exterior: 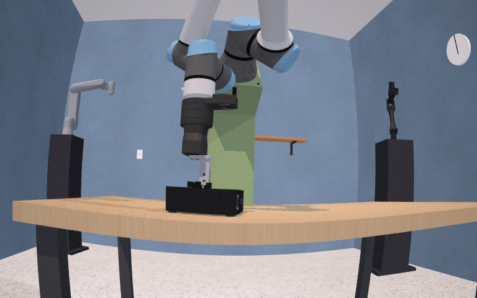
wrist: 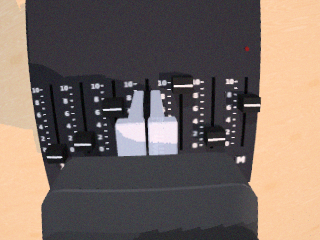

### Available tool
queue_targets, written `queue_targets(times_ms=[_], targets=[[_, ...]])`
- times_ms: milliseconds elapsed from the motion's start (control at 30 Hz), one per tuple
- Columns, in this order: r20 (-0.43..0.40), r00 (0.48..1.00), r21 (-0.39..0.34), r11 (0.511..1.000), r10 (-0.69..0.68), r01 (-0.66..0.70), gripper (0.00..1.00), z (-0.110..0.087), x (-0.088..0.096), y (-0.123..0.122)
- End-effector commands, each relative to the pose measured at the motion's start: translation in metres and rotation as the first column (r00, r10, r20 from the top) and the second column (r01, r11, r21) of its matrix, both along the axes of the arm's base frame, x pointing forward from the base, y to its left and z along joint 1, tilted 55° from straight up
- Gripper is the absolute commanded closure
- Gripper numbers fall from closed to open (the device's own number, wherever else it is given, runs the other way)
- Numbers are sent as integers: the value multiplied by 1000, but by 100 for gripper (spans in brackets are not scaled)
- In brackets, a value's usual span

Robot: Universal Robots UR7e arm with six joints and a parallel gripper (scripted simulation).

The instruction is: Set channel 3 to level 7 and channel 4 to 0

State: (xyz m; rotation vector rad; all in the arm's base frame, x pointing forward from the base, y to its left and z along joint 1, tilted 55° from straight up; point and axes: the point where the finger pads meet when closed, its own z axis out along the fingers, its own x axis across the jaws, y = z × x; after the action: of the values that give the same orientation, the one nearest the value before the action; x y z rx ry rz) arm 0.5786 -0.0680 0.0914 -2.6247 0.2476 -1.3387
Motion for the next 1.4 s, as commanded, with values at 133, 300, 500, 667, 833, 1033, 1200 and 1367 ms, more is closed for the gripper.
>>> queue_targets(times_ms=[133, 300, 500, 667, 833, 1033, 1200, 1367], targets=[[1, 1000, 0, 1000, 1, -1, 100, 0, 1, 0], [1, 1000, 0, 1000, 1, -1, 100, -1, 1, -1], [1, 1000, 0, 1000, 1, -1, 100, -1, 1, -3], [1, 1000, 0, 1000, 1, -1, 100, -2, 0, -6], [1, 1000, 0, 1000, 1, -1, 100, -2, 0, -9], [1, 1000, 0, 1000, 1, -1, 100, -3, 0, -11], [1, 1000, 0, 1000, 1, -1, 100, -3, 0, -13], [1, 1000, 0, 1000, 1, -1, 100, -4, 0, -14]])
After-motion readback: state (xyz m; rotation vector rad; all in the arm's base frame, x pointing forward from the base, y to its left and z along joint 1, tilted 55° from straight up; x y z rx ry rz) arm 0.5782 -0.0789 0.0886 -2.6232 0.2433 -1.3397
